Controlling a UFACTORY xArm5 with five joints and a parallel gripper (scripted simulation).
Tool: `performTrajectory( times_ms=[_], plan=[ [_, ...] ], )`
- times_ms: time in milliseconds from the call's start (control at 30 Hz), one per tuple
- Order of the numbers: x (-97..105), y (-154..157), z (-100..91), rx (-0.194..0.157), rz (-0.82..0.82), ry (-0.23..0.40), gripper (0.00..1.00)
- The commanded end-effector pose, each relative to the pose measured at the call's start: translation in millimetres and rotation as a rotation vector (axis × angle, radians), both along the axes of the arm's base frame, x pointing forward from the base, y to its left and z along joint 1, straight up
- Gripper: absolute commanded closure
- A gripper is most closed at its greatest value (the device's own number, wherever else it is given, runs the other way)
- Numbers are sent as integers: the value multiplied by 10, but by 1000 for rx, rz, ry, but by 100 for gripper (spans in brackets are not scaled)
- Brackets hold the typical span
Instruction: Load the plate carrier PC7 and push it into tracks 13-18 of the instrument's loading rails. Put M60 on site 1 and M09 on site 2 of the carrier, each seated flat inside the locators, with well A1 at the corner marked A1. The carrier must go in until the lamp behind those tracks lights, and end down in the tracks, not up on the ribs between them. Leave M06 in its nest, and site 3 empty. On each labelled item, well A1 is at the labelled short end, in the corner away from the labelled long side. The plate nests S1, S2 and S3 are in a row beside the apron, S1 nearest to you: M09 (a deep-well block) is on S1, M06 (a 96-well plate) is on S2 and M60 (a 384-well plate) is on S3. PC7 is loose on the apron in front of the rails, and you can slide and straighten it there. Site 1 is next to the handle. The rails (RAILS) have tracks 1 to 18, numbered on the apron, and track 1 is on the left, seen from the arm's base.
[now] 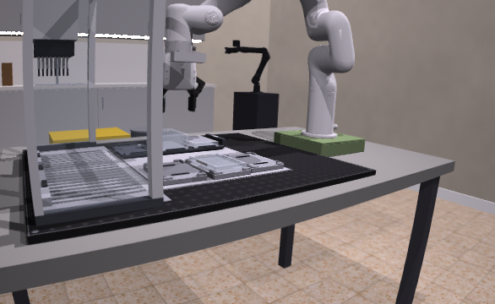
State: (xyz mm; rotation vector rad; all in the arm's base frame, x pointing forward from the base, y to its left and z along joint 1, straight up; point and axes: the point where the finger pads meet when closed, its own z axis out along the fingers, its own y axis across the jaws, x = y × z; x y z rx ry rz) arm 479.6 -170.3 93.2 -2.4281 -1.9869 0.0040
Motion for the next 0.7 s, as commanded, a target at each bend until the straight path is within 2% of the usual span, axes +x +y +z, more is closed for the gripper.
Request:
performTrajectory(
  times_ms=[0, 433, 500, 667],
  plan=[
    [-5, -113, 17, 0, 2, -4, 0],
    [-133, -752, 16, 0, 2, -4, 0],
    [-133, -752, 16, 0, 2, -4, 0],
    [-182, -998, 15, 0, 2, -4, 0]
  ],
)
